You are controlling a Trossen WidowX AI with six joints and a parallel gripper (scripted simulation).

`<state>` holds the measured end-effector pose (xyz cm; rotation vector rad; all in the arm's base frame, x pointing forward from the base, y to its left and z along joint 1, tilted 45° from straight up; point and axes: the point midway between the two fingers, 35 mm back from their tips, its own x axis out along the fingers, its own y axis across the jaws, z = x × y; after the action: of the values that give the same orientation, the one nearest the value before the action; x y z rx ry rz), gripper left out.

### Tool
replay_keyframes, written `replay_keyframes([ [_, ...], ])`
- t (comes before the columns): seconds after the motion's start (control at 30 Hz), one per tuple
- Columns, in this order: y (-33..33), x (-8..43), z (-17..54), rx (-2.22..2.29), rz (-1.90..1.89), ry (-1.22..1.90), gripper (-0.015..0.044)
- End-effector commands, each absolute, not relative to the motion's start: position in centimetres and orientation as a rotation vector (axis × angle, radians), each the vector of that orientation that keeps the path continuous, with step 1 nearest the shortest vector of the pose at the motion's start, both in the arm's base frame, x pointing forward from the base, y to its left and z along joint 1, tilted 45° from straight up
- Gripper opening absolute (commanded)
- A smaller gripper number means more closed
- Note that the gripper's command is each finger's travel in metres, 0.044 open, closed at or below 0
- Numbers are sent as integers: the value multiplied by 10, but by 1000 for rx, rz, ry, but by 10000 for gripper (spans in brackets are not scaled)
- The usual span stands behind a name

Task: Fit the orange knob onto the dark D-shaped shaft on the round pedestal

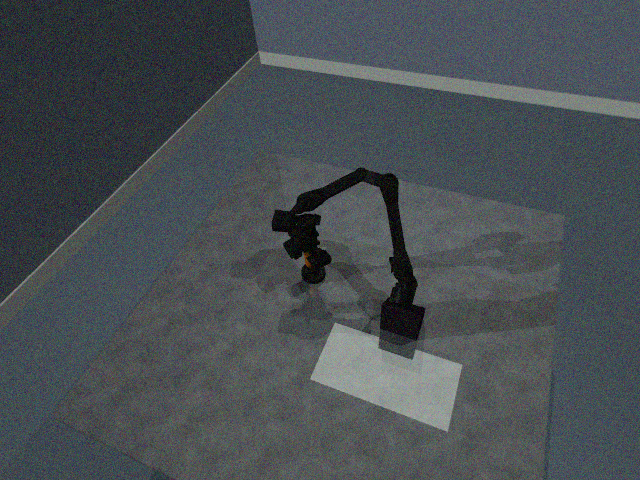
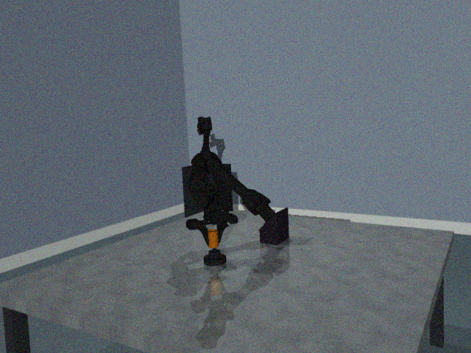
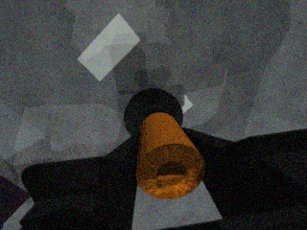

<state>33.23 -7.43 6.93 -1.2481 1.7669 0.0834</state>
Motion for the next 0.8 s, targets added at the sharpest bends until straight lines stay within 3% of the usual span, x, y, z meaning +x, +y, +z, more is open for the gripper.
replay_keyframes([
  [0.0,-76,334,69,-1259,88,1763,0],
  [0.53,-73,333,72,-1265,96,1764,0],
  [0.77,-72,330,71,-1407,280,1789,0],
])
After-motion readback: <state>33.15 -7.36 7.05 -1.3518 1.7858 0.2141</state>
